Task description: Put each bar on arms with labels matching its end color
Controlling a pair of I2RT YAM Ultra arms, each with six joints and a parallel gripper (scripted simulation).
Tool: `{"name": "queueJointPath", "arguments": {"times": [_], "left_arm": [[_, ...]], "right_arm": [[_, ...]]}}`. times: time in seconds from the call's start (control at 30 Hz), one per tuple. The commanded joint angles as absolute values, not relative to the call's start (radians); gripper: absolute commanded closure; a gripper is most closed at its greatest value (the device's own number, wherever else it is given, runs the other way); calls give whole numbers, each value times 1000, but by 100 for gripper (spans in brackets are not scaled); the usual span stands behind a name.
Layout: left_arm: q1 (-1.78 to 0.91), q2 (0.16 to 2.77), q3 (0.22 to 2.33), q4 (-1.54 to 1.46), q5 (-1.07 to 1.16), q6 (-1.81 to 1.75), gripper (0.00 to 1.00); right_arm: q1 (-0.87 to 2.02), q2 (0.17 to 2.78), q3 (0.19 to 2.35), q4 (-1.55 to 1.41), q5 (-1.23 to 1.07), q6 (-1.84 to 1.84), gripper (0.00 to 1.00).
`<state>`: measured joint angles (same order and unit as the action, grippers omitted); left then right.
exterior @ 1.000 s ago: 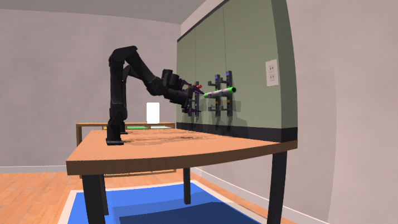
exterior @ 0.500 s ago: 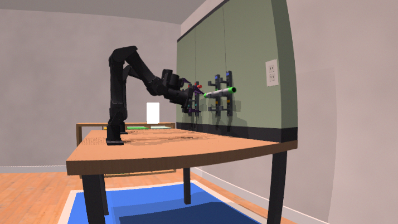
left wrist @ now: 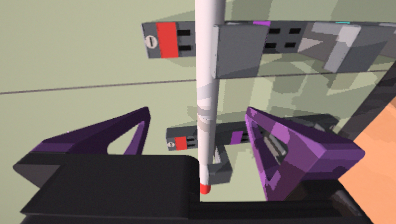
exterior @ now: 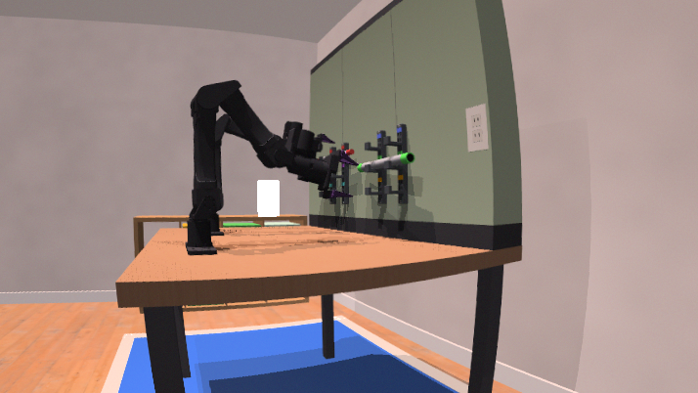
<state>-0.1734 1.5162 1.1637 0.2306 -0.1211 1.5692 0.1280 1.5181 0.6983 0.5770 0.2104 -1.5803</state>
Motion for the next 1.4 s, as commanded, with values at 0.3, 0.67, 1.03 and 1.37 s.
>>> {"name": "queueJointPath", "arguments": {"times": [0.3,0.67,1.03,1.37], "left_arm": [[-178,1474,986,415,-119,1567,0],[-179,1457,936,482,-117,1568,0],[-183,1411,921,452,-121,1568,0],[-188,1362,906,424,-124,1568,0]], "right_arm": [[135,1484,704,575,217,-1567,0],[135,1484,704,571,219,-1567,0],[135,1484,704,571,219,-1567,0],[135,1484,704,567,221,-1567,0]]}}
